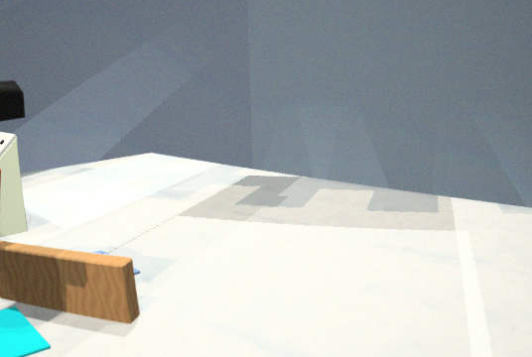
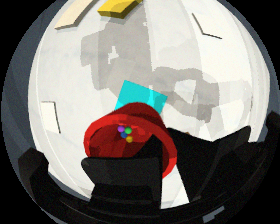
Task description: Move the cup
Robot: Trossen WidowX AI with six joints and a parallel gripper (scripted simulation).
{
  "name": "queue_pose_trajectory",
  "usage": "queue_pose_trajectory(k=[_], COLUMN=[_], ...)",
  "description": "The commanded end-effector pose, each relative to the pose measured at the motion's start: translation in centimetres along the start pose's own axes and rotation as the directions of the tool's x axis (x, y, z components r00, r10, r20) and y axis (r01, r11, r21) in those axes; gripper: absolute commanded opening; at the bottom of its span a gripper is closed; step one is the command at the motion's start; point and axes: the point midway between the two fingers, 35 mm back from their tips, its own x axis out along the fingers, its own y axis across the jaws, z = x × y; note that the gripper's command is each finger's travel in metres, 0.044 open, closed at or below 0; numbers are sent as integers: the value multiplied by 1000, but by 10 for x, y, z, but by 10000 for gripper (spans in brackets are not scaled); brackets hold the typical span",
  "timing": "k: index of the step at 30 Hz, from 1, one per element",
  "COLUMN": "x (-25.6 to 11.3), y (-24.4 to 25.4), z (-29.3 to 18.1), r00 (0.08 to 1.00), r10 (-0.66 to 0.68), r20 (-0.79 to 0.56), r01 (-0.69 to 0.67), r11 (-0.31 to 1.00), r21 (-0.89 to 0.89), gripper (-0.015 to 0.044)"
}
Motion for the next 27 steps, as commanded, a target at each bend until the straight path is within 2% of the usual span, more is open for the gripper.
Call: queue_pose_trajectory(k=[1, 27], x=[4, 37], y=[0, 1], z=[1, 2], r00=[1000, 1000], r10=[2, 2], r20=[6, 7], r01=[-2, -2], r11=[1000, 1000], r21=[-4, -4], gripper=[0, 0])
